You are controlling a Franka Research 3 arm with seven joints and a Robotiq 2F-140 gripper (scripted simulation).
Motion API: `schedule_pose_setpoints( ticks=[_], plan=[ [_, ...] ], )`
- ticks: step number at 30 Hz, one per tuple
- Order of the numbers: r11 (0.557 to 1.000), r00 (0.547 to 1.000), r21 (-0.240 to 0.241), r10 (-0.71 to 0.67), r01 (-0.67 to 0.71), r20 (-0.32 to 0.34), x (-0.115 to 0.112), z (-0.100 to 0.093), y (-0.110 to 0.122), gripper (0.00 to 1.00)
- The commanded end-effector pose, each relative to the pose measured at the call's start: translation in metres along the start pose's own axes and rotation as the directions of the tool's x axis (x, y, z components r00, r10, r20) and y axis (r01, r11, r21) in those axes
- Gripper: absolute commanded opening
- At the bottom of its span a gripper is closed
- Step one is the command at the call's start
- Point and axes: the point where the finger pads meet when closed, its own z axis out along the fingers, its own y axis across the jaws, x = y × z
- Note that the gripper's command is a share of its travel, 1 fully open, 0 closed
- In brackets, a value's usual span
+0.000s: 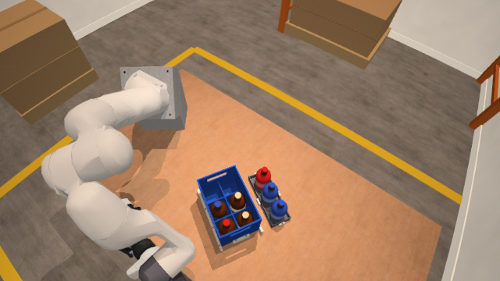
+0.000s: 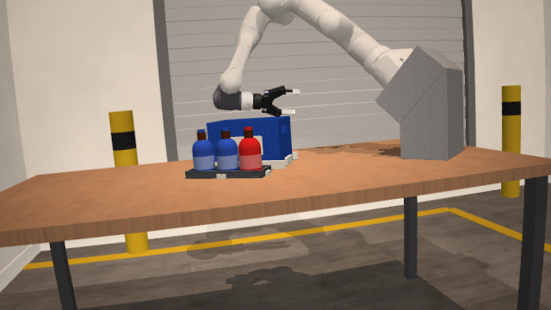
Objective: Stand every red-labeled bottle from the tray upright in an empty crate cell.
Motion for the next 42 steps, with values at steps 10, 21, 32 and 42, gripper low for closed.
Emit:
schedule_pose_setpoints(
  ticks=[10, 21, 32, 42],
  plan=[
    [1.0, 1.0, 0.0, 0.0, 0.0, 0.0, 0.0, 0.0, 0.0, 1.0],
    [1.0, 1.0, 0.0, 0.0, 0.0, 0.0, 0.031, -0.006, 0.025, 1.0],
    [1.0, 1.0, 0.0, 0.0, 0.0, 0.0, 0.076, -0.009, 0.064, 1.0],
    [0.985, 0.995, 0.144, -0.097, 0.092, 0.026, 0.051, -0.029, 0.082, 1.0]
  ],
)
